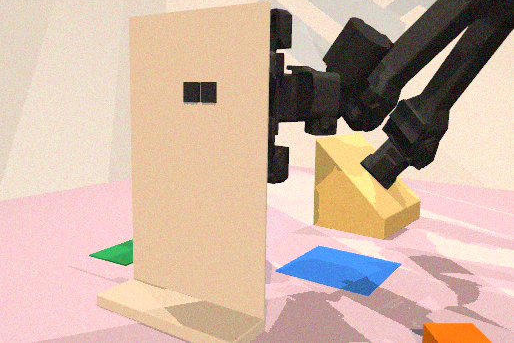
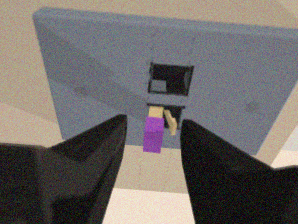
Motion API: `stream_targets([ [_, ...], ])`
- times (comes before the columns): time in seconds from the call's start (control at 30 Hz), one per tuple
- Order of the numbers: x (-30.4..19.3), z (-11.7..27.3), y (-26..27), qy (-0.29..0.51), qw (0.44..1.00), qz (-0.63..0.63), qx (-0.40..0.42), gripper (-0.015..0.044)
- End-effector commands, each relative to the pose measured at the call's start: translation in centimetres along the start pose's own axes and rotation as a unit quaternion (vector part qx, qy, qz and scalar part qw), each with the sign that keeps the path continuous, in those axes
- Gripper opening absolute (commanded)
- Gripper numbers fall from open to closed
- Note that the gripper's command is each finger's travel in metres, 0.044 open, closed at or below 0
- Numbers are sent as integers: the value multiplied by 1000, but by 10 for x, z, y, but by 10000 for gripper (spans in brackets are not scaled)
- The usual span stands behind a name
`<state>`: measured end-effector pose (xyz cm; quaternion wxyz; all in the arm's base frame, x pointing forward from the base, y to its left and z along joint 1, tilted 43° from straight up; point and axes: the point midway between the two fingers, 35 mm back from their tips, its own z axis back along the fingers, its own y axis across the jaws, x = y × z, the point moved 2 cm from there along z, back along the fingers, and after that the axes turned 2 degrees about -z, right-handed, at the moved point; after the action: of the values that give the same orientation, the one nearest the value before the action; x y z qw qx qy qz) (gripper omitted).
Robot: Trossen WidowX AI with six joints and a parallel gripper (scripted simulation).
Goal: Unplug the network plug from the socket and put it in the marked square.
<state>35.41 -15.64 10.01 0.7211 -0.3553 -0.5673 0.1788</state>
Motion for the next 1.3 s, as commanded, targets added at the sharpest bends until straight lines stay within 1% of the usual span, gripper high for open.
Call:
stream_targets([
  [0.0, 0, -2, -1, 0, 1000, -2, -2, 109],
  [0.53, 0, -2, -1, 0, 1000, -2, -2, 3],
  [1.27, -2, 9, -1, 0, 1000, -2, -2, 0],
])
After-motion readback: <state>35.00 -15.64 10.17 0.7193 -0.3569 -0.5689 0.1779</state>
